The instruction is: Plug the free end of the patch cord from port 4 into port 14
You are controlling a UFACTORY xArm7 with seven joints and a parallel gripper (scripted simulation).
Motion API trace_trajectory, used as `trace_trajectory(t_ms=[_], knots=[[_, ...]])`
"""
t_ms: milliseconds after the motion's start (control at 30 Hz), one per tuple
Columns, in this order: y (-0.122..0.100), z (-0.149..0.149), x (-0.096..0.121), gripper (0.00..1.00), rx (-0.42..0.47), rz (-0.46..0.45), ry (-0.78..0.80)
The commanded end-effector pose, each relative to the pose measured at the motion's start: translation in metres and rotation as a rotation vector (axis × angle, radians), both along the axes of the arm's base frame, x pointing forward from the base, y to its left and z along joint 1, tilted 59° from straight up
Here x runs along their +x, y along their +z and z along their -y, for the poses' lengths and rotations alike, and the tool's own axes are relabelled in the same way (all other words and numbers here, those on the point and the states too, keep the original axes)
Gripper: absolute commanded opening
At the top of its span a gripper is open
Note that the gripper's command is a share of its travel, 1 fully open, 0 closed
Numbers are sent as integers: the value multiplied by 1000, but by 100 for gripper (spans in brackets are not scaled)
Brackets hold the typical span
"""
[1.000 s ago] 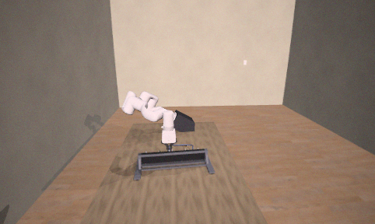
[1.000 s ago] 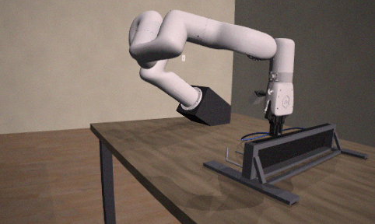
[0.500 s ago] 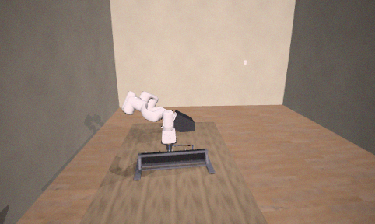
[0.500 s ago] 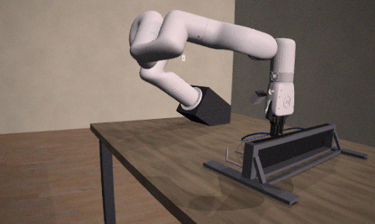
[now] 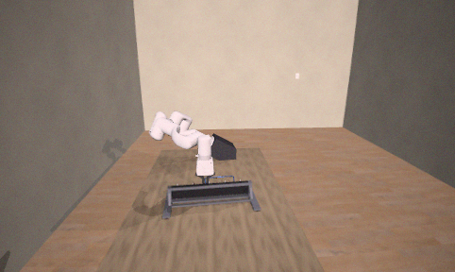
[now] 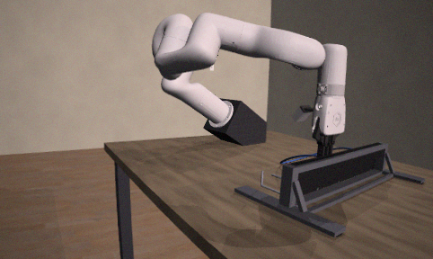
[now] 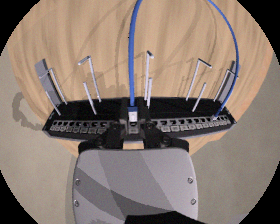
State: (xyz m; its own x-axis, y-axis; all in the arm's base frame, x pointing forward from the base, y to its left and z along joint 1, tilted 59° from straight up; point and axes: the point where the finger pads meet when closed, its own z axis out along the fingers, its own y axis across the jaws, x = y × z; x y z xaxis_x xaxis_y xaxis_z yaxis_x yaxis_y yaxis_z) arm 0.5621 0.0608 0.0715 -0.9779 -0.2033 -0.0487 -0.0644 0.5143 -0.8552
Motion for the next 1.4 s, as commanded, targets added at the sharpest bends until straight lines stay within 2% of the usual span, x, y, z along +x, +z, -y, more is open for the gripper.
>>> trace_trajectory(t_ms=[0,1367], knots=[[1,-4,4,0,3,2,4],[1,-5,7,0,3,2,4]])
